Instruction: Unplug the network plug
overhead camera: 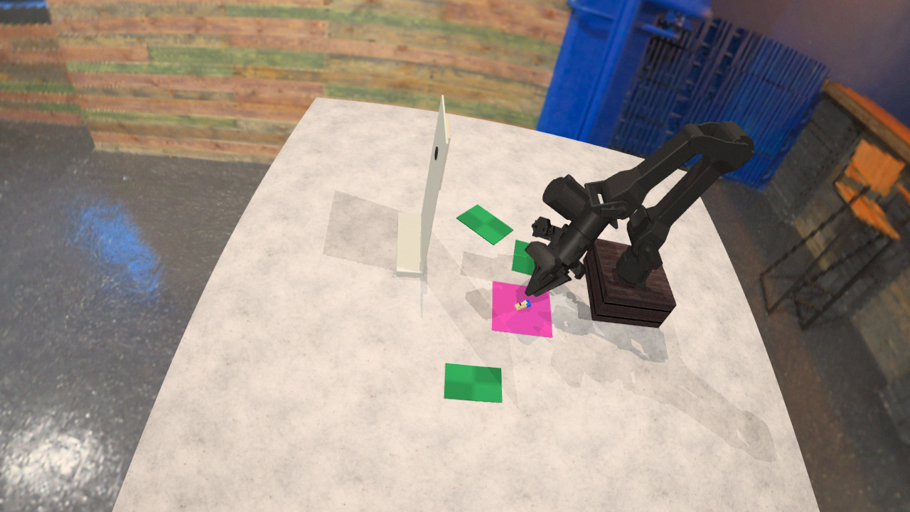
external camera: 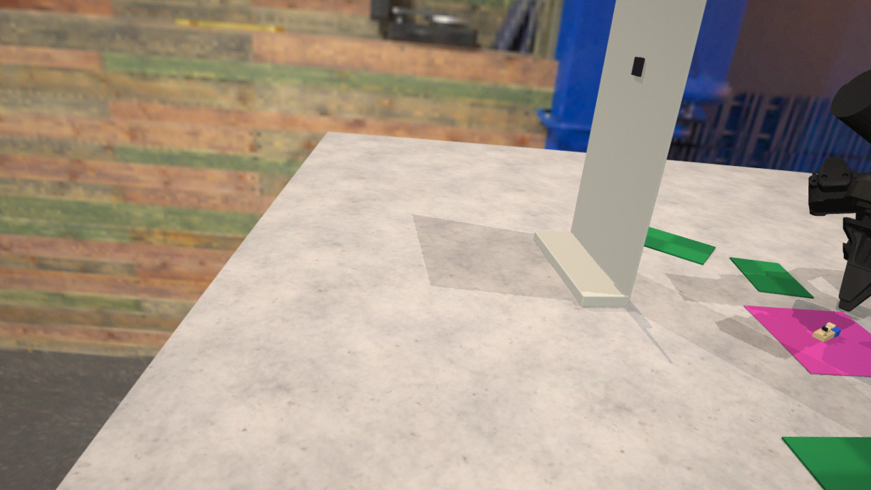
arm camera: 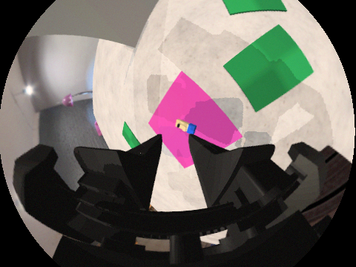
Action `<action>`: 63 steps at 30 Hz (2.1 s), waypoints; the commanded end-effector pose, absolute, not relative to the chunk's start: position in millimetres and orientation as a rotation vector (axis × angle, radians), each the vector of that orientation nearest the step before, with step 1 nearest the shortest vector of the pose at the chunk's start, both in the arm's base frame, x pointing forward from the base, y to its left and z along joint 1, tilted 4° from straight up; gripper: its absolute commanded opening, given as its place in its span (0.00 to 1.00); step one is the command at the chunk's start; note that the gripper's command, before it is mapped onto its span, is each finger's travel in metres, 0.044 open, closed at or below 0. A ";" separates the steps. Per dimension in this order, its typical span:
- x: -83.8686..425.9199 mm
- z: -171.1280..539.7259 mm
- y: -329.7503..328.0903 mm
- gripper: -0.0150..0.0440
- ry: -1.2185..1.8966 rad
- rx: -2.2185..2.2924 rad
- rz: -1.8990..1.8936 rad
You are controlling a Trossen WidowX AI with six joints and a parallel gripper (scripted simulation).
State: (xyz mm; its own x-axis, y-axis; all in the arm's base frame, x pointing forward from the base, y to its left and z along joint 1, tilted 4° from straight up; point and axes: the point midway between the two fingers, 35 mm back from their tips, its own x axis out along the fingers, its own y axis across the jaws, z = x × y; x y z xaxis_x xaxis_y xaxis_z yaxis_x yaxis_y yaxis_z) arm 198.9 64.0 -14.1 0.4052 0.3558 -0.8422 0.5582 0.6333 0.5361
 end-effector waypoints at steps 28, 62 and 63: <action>203.6 23.0 65.9 0.52 1.193 0.929 -0.145; 194.4 70.3 66.9 0.52 1.194 0.929 -0.145; 193.9 71.7 66.9 0.52 1.194 0.929 -0.145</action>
